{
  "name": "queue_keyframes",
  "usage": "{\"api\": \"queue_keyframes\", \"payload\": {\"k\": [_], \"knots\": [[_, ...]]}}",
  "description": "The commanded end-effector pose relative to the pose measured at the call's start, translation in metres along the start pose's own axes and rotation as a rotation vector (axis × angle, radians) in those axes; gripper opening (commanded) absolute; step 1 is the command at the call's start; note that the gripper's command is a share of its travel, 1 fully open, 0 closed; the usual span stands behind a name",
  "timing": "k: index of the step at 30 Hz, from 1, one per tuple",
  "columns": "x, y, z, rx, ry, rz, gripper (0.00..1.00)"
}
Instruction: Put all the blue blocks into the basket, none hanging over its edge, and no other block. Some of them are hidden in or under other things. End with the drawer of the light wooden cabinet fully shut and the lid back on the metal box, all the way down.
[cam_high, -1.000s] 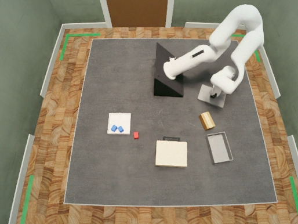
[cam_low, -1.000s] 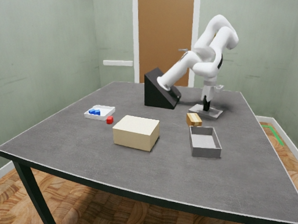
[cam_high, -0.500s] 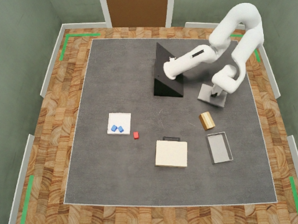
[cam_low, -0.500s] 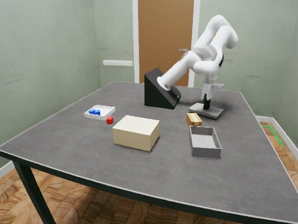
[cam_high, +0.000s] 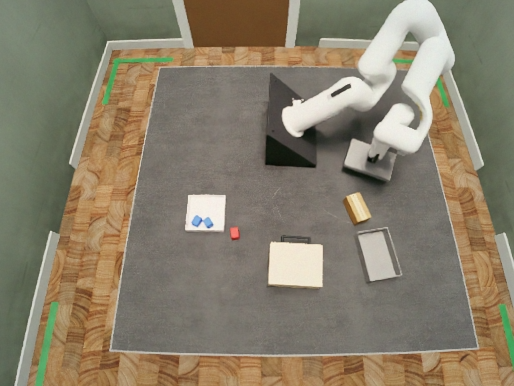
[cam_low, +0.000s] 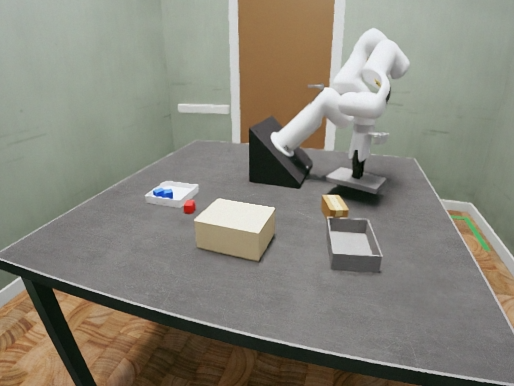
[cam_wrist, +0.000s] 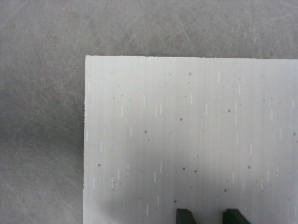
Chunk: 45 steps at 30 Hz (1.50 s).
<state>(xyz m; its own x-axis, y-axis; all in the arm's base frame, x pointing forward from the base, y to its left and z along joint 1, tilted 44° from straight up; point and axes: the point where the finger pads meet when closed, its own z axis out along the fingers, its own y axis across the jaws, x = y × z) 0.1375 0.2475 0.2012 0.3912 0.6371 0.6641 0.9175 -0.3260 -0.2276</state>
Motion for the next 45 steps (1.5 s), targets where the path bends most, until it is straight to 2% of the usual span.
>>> {"api": "queue_keyframes", "payload": {"k": [1,9,15,26,45], "knots": [[0.0,0.0,-0.021,0.0,-0.002,0.0,0.0],[0.0,0.0,-0.06,0.0,-0.002,0.0,0.0],[0.0,0.0,-0.081,0.0,-0.002,0.0,0.0],[0.0,0.0,-0.094,0.0,-0.002,0.0,0.0],[0.005,0.001,-0.099,0.001,-0.001,0.019,0.0]]}}
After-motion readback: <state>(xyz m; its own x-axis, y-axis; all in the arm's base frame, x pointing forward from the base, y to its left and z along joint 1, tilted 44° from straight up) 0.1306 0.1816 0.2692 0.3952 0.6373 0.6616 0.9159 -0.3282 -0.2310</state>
